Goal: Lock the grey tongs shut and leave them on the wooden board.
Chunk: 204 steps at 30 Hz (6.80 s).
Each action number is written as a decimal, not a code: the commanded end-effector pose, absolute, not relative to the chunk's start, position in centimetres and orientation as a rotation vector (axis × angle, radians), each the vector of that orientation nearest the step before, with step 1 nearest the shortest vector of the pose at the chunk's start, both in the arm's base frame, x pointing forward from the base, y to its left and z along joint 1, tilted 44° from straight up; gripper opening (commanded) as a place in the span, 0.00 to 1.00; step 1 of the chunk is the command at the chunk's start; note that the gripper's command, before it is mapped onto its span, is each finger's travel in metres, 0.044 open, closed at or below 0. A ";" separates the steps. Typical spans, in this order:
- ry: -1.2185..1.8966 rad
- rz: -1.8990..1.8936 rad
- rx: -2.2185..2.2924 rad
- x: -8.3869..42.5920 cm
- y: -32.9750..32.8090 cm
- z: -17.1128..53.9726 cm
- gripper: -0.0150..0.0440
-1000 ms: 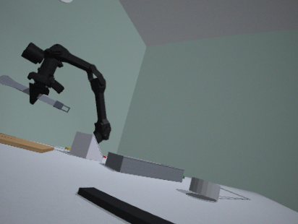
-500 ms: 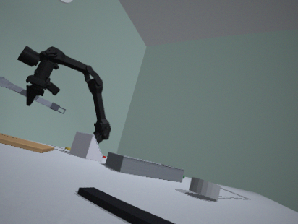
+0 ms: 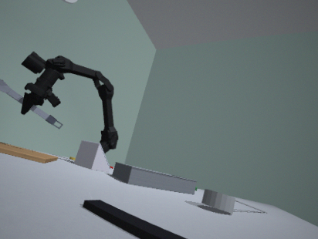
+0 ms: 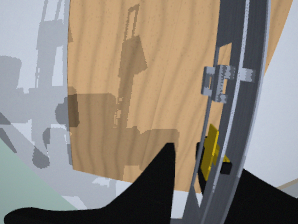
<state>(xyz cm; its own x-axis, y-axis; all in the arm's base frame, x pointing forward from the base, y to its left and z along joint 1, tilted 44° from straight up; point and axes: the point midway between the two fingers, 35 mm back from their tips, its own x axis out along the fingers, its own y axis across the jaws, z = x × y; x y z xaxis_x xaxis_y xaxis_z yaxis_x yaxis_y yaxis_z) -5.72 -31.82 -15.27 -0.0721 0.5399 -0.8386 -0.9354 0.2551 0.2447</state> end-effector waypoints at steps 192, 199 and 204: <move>0.910 1.311 -0.378 -5.9 -32.0 -13.0 0.00; 0.910 1.311 -0.378 -5.9 -32.0 -13.0 0.00; 0.910 1.311 -0.378 -5.9 -31.7 -13.5 0.00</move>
<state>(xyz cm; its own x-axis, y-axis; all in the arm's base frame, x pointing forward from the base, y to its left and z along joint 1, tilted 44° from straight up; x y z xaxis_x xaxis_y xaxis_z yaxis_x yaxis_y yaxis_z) -5.95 -31.70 -13.22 -0.0149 0.6655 -0.7463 -0.9361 0.2531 0.2444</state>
